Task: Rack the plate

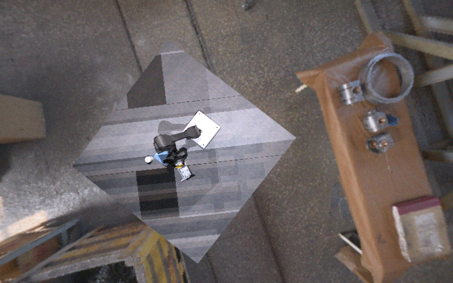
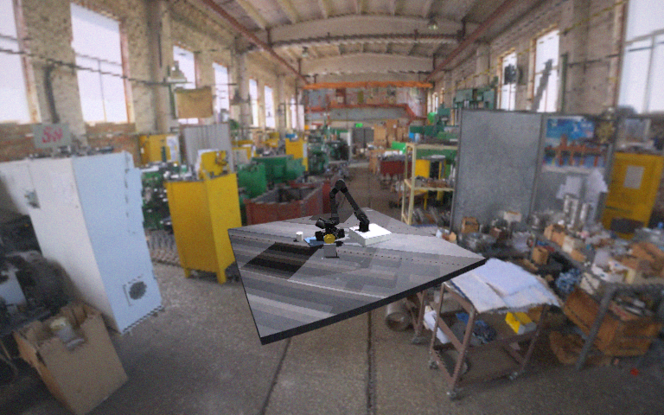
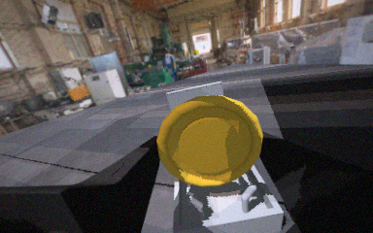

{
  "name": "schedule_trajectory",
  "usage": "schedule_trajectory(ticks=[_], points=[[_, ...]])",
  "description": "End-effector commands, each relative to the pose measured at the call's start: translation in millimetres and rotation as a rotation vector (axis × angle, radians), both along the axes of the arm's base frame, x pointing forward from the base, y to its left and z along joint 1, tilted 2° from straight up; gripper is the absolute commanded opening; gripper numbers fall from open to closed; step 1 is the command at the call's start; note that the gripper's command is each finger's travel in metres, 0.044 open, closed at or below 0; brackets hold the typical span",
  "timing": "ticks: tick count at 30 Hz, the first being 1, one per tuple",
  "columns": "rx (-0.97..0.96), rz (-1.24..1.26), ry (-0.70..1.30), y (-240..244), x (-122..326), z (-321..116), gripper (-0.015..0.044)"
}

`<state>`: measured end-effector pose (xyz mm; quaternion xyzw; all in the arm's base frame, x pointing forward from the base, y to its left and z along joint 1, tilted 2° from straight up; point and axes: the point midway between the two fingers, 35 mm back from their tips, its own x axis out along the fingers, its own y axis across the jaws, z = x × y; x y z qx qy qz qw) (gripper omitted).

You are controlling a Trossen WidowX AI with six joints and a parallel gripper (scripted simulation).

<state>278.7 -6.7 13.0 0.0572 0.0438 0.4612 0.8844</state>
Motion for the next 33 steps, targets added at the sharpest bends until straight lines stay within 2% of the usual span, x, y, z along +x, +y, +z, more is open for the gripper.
schedule_trajectory(ticks=[1,33], points=[[0.002,-0.002,0.005,4.9,3.2,-0.5,0.0000],[0.002,0.000,0.002,4.6,4.5,3.9,0.0000]])
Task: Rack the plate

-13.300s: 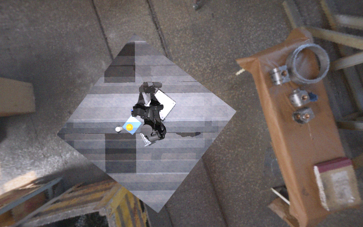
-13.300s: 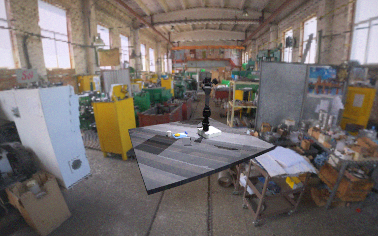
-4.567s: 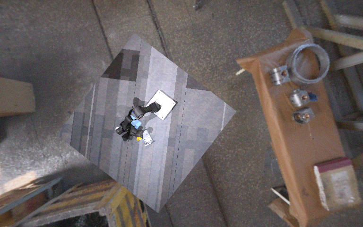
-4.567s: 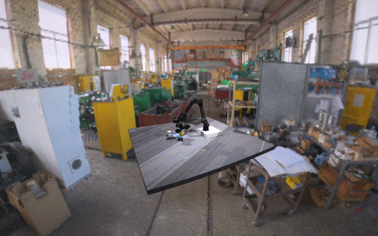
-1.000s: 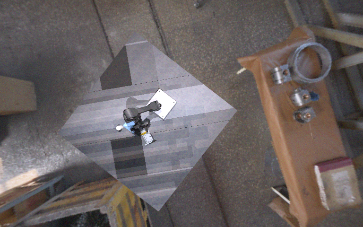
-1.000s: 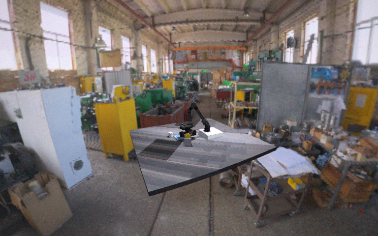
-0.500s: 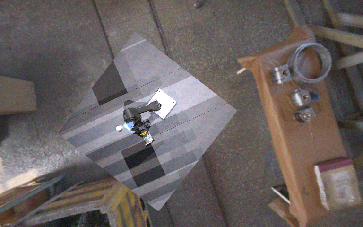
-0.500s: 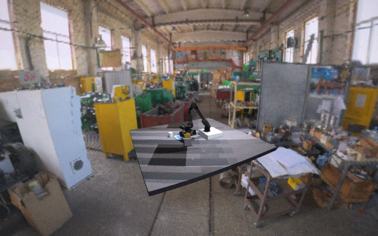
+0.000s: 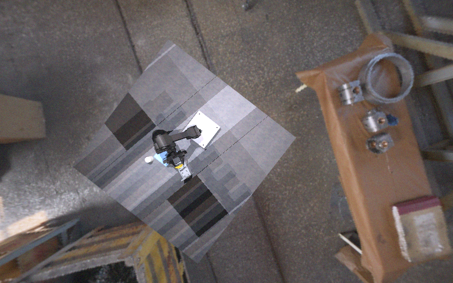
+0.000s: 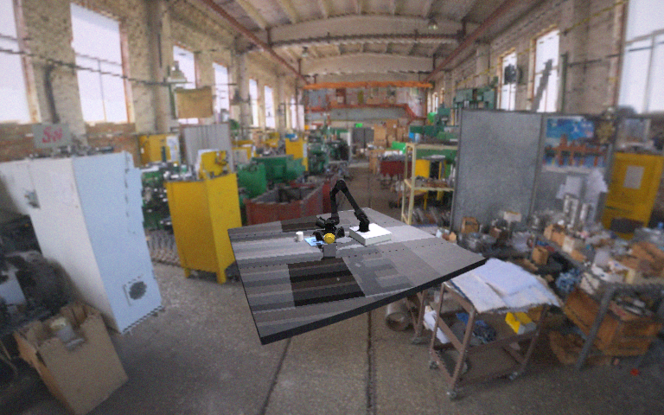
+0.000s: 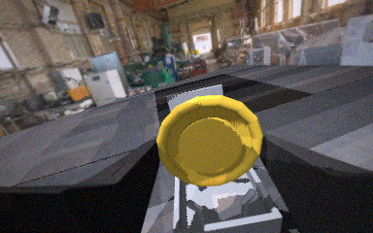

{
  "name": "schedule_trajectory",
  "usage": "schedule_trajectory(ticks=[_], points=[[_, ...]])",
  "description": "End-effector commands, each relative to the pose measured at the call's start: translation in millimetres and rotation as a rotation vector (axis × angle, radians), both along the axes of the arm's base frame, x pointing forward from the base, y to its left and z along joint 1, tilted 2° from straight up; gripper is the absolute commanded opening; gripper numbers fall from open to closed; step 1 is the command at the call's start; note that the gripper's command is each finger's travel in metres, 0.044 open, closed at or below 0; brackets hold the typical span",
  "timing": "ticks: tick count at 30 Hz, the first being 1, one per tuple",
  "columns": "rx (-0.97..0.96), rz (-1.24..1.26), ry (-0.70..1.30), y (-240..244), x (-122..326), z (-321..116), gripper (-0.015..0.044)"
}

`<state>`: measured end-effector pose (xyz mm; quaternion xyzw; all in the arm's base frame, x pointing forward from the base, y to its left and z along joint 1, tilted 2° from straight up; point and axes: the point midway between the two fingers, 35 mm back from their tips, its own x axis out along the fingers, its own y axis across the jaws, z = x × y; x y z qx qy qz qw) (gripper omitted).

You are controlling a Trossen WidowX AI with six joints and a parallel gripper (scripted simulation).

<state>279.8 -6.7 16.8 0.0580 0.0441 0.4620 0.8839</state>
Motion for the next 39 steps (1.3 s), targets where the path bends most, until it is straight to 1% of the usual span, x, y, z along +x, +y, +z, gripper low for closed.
schedule_trajectory(ticks=[1,39], points=[[0.001,-0.002,0.001,4.6,3.3,0.1,0.0000],[-0.001,0.000,-0.001,0.1,0.2,0.4,0.0000]])
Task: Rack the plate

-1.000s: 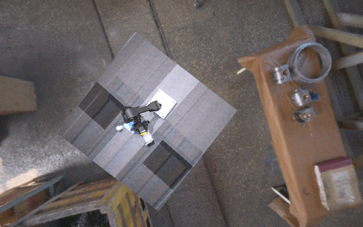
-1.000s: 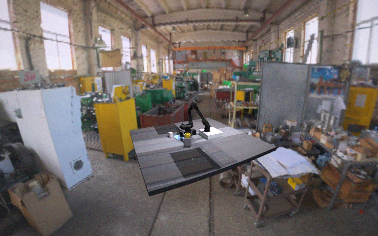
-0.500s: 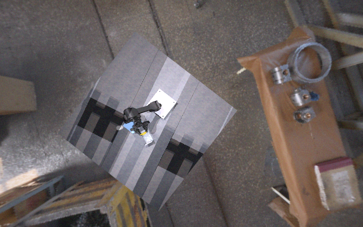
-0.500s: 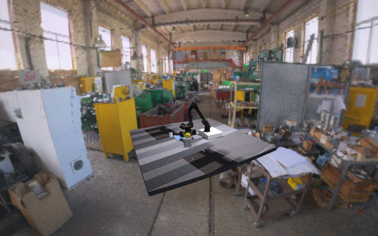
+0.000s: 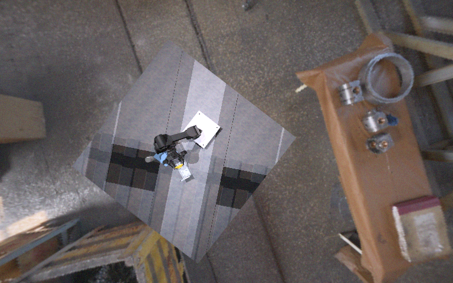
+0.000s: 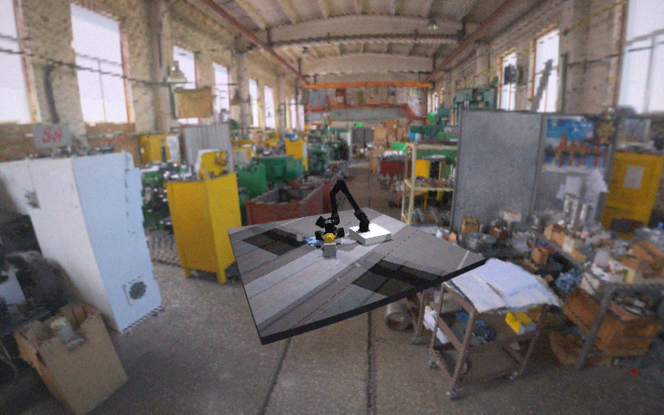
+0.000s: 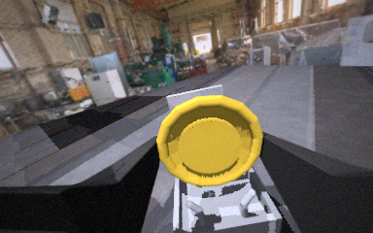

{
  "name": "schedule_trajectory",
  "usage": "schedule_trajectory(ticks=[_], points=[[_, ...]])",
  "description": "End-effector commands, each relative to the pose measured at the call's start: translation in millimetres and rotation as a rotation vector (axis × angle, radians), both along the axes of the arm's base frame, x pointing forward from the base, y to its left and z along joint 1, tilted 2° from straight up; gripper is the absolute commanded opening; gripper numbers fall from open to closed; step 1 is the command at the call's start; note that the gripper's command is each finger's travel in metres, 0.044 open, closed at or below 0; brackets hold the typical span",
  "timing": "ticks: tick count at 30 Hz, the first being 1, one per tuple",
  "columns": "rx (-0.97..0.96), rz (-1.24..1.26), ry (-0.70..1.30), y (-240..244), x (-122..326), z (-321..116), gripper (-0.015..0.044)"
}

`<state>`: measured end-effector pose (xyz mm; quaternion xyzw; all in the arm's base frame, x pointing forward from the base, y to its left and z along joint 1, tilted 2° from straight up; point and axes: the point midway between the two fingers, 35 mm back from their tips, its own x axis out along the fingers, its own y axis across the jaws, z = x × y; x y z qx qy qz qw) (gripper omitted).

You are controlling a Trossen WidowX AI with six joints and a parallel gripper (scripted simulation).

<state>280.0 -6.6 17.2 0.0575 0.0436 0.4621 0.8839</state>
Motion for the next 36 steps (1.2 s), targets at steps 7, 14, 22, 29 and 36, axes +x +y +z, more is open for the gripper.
schedule_trajectory(ticks=[7,14,22,29,36], points=[[-0.001,0.001,0.001,0,2,-2,0.0000],[-0.001,0.001,0.002,1,3,-8,0.0000],[0.004,0.002,0.005,5,3,-20,0.0000],[0.007,0.003,0.013,3,3,-21,0.0000],[0.007,0.003,0.012,1,0,-18,0.0000]])
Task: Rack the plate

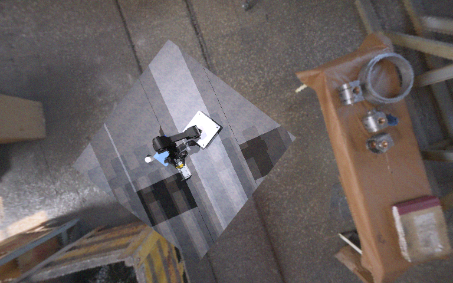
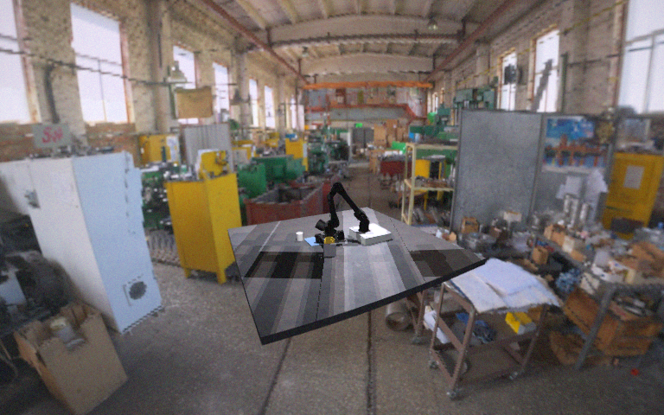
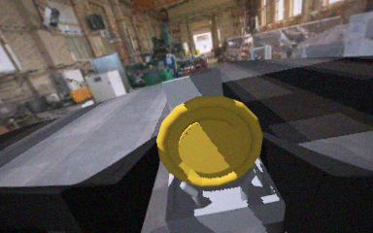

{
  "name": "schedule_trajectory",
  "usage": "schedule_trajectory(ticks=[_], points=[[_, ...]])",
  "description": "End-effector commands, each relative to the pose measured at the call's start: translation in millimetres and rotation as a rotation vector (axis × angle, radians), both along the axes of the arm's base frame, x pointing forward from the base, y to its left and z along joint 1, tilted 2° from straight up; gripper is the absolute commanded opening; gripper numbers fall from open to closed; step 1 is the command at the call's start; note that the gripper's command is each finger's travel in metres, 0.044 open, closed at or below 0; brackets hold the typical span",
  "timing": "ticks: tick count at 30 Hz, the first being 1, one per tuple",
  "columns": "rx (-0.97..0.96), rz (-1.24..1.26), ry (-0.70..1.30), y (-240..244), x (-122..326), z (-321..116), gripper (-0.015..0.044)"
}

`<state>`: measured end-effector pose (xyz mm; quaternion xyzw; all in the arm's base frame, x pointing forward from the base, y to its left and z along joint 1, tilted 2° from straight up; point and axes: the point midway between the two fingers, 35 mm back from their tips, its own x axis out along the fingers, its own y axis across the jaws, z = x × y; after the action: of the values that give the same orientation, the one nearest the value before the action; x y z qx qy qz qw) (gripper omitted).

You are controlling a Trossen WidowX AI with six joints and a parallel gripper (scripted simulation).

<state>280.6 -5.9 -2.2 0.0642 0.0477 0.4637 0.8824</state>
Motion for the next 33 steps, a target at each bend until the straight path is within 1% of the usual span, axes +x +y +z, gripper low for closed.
schedule_trajectory(ticks=[1,16,26,28,33], points=[[-0.001,-0.001,-0.002,0,0,2,0.0000],[0.000,0.000,0.000,0,0,0,0.0394],[0.000,0.000,0.000,0,0,2,0.0400],[0.000,0.003,-0.003,-1,3,13,0.0400],[-0.002,0.014,-0.014,-1,7,59,0.0400]])
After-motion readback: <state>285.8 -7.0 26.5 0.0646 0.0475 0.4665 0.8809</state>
